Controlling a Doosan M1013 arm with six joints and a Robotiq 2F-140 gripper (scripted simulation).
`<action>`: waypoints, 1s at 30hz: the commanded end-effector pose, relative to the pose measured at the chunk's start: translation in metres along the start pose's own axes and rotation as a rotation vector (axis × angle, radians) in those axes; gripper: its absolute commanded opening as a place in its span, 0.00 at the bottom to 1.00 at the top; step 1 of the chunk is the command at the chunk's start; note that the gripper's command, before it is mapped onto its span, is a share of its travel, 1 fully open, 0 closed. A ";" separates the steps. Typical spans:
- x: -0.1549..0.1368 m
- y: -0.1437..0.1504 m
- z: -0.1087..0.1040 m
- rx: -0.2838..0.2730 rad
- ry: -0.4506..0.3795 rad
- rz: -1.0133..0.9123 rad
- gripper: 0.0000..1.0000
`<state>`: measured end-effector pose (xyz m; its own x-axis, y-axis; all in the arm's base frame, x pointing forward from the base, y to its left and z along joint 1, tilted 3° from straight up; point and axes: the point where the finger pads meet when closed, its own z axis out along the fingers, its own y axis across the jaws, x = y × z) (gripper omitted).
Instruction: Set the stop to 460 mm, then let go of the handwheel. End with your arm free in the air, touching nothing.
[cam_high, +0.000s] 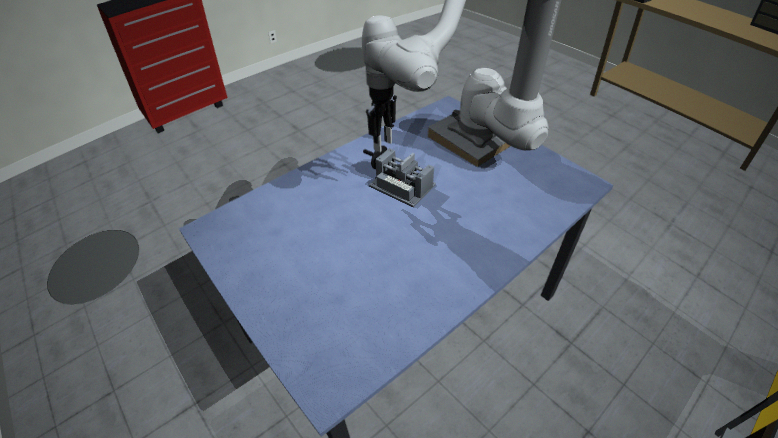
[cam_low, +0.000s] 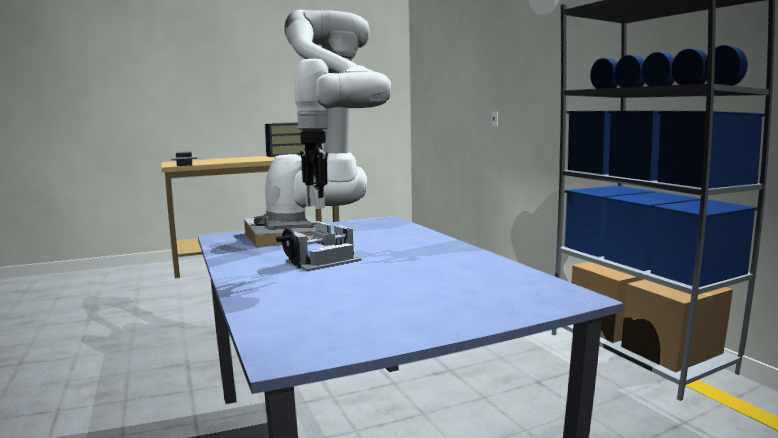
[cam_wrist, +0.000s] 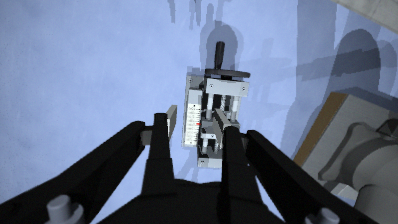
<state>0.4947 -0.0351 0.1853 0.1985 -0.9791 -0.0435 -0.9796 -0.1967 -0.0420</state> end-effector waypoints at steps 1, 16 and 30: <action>-0.026 -0.009 0.000 0.000 0.000 -0.002 0.33; -0.030 -0.010 0.033 0.000 0.000 -0.002 0.33; -0.030 -0.010 0.033 0.000 0.000 -0.002 0.33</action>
<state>0.4998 -0.0022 0.1540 0.2009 -0.9787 -0.0434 -0.9791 -0.1991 -0.0422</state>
